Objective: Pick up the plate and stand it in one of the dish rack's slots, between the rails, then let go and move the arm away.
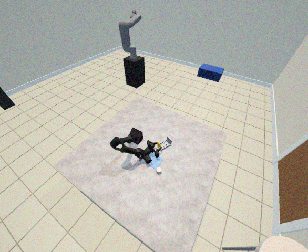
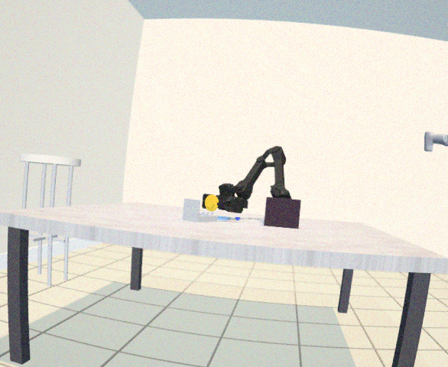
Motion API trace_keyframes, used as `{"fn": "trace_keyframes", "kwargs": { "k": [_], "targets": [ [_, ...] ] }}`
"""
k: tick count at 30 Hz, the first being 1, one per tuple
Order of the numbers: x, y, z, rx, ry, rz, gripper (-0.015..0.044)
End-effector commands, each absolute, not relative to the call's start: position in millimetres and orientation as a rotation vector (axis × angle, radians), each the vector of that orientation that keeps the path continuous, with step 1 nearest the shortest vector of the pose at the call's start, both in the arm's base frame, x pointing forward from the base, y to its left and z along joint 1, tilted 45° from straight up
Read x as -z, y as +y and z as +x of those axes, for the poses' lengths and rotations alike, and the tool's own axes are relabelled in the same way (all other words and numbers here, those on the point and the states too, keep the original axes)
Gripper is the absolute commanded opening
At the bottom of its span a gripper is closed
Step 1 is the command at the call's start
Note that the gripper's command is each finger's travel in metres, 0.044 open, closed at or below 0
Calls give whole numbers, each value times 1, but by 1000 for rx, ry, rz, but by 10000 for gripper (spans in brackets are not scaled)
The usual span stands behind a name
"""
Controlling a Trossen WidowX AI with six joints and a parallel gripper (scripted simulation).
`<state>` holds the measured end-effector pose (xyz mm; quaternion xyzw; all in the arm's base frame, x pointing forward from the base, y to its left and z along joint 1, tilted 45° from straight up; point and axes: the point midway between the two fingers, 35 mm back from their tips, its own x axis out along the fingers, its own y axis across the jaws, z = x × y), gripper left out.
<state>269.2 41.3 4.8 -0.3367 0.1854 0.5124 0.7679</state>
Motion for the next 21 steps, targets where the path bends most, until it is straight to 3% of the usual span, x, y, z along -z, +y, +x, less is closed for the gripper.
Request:
{"fn": "trace_keyframes", "kwargs": {
  "k": [1, 21],
  "targets": [
    [3, 49, 270, -1120, 417, -718, 0],
    [18, 66, 280, -1114, 399, -733, 0]
  ]
}}
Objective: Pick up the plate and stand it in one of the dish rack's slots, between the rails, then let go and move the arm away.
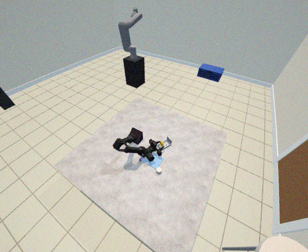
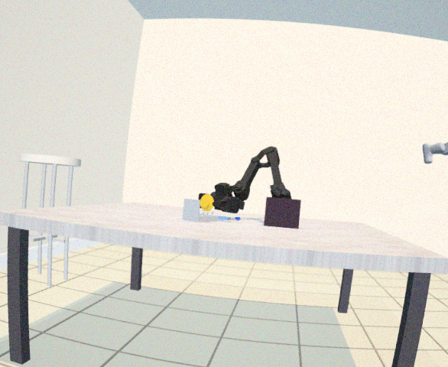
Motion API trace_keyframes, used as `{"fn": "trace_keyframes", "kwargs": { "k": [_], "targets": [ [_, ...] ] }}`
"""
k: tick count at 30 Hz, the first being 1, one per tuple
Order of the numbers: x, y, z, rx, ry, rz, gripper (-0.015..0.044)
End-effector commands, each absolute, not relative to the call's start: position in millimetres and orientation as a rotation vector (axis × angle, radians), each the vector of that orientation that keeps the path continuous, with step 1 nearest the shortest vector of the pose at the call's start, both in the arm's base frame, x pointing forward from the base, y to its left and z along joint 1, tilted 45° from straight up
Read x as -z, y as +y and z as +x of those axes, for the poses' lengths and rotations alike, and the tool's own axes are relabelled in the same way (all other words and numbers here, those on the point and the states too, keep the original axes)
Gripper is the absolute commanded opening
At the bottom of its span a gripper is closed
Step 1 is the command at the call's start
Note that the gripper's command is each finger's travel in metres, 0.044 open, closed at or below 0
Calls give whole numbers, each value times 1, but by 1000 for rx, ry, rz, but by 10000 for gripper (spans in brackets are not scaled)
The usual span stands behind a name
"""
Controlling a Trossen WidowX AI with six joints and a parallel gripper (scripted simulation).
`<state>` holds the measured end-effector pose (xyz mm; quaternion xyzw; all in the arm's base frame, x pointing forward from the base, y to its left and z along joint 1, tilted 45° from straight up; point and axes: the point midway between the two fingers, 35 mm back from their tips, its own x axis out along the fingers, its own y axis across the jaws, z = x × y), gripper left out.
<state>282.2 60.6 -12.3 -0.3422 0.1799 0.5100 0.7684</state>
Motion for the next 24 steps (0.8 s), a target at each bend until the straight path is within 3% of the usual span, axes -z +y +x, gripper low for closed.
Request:
{"fn": "trace_keyframes", "kwargs": {
  "k": [1, 24],
  "targets": [
    [19, 66, 280, -1114, 399, -734, 0],
    [32, 58, 280, -1104, 394, -747, 0]
  ]
}}
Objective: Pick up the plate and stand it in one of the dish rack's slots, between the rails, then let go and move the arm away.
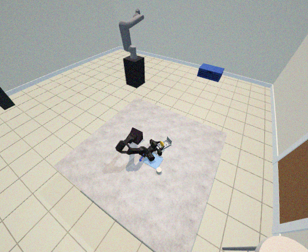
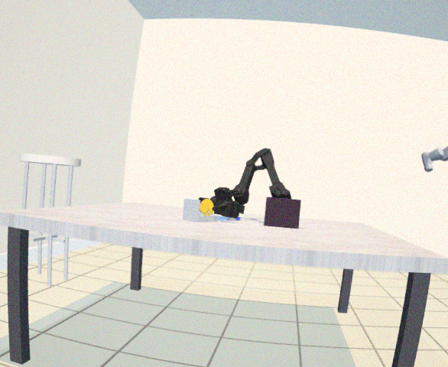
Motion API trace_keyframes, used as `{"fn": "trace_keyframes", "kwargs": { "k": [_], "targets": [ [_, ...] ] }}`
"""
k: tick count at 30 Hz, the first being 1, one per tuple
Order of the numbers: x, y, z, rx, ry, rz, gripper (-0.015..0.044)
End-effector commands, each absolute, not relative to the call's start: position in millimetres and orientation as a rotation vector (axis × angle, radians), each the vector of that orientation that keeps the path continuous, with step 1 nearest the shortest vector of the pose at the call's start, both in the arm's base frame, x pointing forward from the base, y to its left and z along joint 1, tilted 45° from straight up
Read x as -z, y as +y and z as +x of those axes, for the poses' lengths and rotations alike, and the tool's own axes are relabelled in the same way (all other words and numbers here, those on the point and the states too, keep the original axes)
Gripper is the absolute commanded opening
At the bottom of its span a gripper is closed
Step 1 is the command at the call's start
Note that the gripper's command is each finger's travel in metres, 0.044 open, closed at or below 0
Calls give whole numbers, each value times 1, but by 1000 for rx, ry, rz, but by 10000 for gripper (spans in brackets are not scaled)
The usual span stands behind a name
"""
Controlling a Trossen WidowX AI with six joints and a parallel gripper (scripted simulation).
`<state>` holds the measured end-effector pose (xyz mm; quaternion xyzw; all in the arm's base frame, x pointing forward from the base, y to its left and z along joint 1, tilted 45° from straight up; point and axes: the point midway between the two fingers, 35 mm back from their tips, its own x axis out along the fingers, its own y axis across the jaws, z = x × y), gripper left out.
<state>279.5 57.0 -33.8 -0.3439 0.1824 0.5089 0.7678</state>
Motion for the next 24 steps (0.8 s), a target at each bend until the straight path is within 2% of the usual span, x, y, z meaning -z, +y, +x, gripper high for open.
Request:
{"fn": "trace_keyframes", "kwargs": {
  "k": [1, 6, 21, 24],
  "targets": [
    [32, 58, 280, -1104, 394, -747, 0],
    [32, 58, 280, -1104, 394, -747, 0],
    [33, 58, 280, -1105, 393, -749, 394],
    [33, 58, 280, -1105, 393, -749, 400]
  ]
}}
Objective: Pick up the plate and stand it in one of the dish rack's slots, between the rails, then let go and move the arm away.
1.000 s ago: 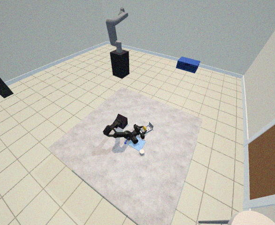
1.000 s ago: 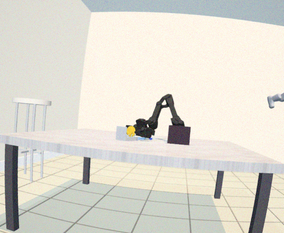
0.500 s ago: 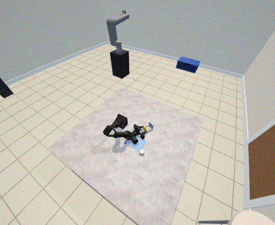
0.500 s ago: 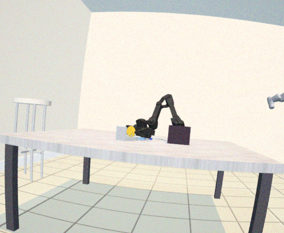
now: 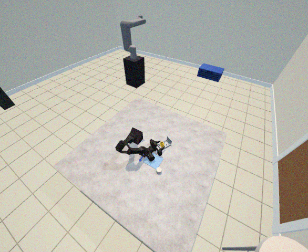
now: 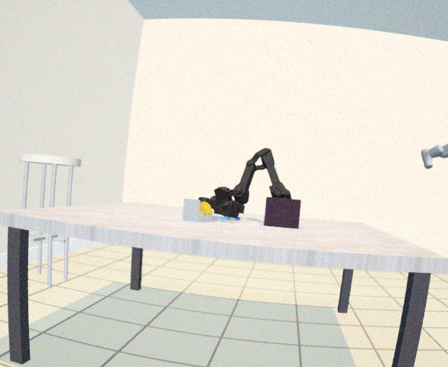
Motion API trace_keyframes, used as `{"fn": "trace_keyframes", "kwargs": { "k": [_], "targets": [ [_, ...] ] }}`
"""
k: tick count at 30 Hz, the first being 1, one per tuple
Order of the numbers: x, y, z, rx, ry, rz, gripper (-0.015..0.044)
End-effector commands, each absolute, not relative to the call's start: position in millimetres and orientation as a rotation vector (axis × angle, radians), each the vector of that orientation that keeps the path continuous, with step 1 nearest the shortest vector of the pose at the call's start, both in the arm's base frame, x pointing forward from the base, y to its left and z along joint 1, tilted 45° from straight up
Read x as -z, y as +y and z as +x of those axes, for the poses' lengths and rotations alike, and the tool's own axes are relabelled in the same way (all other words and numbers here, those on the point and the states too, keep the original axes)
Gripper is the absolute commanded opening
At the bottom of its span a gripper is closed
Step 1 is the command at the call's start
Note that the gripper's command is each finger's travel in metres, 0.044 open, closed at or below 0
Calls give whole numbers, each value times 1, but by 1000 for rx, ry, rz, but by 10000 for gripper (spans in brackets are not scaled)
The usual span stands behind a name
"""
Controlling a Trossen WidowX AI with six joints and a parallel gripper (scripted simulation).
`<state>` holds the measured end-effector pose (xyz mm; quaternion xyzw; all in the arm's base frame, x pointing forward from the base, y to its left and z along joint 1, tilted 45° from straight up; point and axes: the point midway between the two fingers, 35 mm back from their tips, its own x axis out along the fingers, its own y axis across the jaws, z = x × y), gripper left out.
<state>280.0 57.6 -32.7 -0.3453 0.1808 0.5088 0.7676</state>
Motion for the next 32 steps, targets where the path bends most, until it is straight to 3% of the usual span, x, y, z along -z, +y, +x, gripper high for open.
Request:
{"fn": "trace_keyframes", "kwargs": {
  "k": [1, 12, 17, 32],
  "targets": [
    [33, 58, 280, -1105, 393, -749, 400],
    [-45, 134, 278, -1122, 404, -724, 400],
    [-50, 142, 279, -1121, 408, -716, 400],
    [-44, 152, 268, -957, 885, -596, 400]
  ]
}}
